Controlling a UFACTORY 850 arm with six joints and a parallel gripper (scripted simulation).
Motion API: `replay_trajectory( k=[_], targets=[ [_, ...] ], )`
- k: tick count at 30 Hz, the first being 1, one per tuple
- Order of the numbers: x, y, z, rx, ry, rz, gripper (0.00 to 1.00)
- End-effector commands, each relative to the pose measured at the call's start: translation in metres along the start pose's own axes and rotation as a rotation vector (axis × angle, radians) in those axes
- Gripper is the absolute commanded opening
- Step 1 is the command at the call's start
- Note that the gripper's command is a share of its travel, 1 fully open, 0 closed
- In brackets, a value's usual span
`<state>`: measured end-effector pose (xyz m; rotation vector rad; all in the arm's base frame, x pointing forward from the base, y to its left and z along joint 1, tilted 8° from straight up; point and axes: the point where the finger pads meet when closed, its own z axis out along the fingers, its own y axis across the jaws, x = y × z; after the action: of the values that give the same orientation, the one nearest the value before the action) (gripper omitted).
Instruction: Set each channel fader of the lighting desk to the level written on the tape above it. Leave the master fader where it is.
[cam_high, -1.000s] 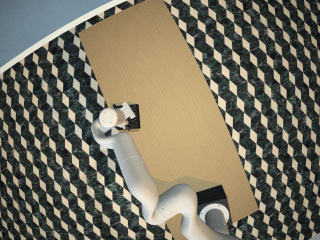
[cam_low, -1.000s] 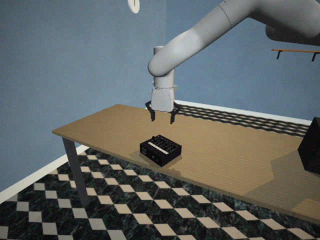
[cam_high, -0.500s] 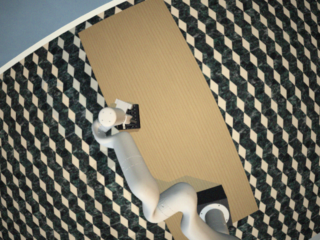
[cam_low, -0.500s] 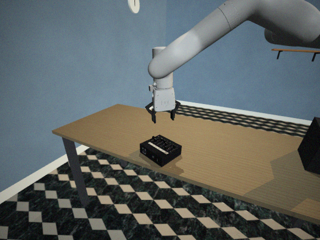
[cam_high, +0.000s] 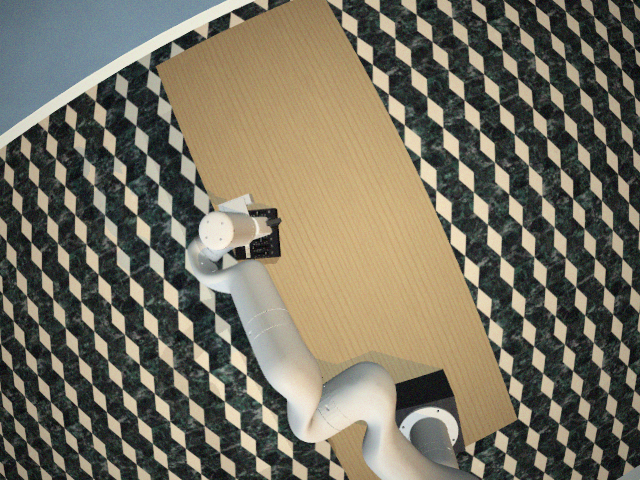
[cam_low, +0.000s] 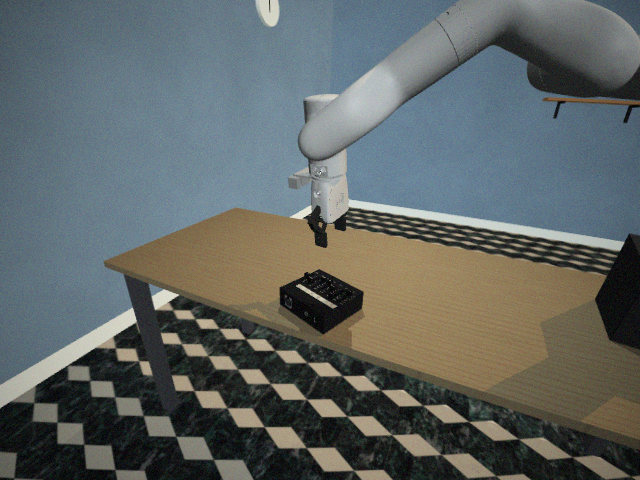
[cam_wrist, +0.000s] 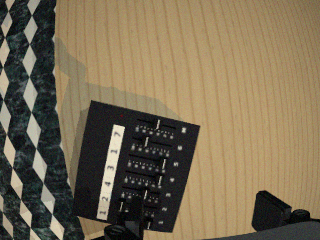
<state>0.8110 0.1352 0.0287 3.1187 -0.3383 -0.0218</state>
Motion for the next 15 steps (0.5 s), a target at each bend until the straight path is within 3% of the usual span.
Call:
replay_trajectory(
  k=[1,9,11,12,15],
  targets=[
    [0.002,0.01,-0.001,-0.007,-0.015,-0.278,1.0],
    [0.002,0.021,-0.001,-0.038,-0.035,-0.677,1.0],
    [0.002,0.021,-0.001,-0.038,-0.035,-0.677,1.0],
    [0.002,0.022,-0.001,-0.045,-0.045,-0.821,1.0],
    [0.002,0.024,-0.001,-0.05,-0.053,-0.924,1.0]
  ],
)
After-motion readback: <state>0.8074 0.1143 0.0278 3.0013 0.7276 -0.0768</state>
